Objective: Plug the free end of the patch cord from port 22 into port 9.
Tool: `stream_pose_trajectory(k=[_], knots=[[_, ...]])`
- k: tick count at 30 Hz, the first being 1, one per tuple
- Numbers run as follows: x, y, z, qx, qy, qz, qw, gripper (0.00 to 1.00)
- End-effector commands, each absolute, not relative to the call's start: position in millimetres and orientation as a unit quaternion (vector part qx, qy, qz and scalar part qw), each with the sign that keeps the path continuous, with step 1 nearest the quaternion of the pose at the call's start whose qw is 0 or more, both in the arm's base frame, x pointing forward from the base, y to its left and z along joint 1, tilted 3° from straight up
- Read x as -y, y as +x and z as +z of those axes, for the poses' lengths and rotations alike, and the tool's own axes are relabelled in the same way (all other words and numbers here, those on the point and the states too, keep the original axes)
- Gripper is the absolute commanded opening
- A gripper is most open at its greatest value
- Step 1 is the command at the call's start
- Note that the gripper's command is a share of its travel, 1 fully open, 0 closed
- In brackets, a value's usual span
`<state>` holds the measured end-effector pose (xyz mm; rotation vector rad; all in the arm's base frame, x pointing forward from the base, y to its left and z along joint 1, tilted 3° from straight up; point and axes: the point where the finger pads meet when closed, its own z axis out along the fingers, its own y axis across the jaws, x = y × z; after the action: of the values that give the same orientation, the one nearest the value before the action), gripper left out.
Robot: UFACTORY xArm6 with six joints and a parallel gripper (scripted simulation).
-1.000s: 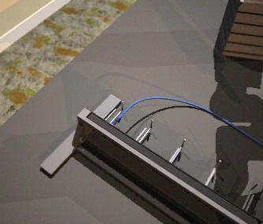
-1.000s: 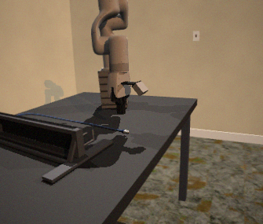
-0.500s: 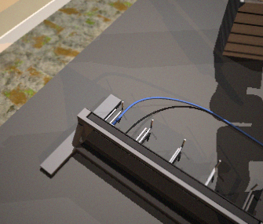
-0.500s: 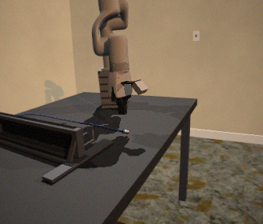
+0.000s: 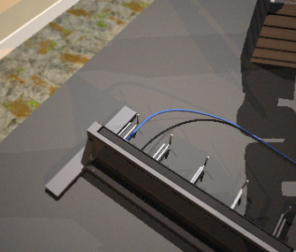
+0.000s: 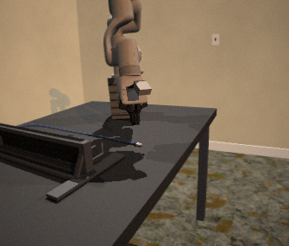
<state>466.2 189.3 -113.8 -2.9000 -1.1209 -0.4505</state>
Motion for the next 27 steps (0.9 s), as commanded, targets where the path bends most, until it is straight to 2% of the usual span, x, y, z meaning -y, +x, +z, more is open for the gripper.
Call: stream_pose_trajectory(k=[1, 27], knots=[[-186, 477, -106, 0.289, -0.938, -0.193, -0.004, 0.0], [-99, 496, -34, -0.041, -0.907, -0.414, -0.059, 0.0]])
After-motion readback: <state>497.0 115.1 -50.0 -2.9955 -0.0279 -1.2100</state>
